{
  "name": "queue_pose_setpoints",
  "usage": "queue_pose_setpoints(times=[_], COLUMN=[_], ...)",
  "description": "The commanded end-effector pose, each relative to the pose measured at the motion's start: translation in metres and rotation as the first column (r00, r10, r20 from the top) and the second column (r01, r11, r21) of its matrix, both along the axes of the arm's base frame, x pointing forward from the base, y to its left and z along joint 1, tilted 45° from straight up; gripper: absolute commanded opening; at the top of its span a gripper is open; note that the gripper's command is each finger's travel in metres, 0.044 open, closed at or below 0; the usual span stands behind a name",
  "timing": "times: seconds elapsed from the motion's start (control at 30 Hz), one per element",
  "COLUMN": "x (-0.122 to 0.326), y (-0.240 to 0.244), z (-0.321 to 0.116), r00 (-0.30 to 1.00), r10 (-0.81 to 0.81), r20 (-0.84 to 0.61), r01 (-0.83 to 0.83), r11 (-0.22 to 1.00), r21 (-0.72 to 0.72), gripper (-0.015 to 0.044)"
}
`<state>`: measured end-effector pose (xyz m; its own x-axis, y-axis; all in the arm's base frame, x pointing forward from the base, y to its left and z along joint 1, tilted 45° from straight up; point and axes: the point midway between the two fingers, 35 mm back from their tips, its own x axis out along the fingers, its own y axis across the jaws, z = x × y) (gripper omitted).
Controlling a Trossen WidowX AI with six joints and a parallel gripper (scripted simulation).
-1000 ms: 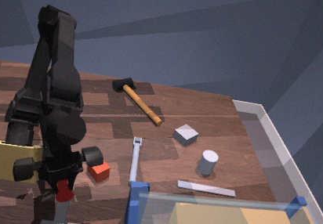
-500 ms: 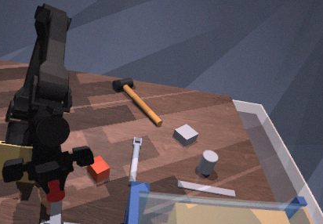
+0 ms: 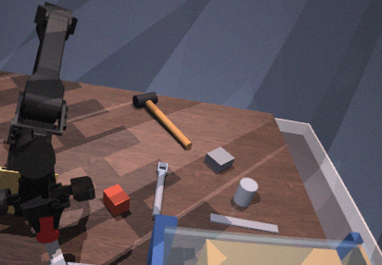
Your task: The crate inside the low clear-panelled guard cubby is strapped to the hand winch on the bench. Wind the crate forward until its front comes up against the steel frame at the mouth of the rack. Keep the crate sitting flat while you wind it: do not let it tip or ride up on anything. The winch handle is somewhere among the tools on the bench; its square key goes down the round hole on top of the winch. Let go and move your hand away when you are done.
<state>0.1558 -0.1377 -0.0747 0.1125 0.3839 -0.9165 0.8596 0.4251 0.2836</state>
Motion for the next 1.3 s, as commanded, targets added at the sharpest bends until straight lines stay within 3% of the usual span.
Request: queue_pose_setpoints(times=[0.0,1.27], x=[-0.011,-0.033], y=[-0.009,-0.053], z=[-0.009,-0.045], r00=[0.999,0.999], r10=[0.004,0.004], r20=[-0.032,-0.033], r01=[-0.005,-0.005], r11=[1.000,1.000], r21=[-0.024,-0.030], gripper=[0.0000,0.0000])
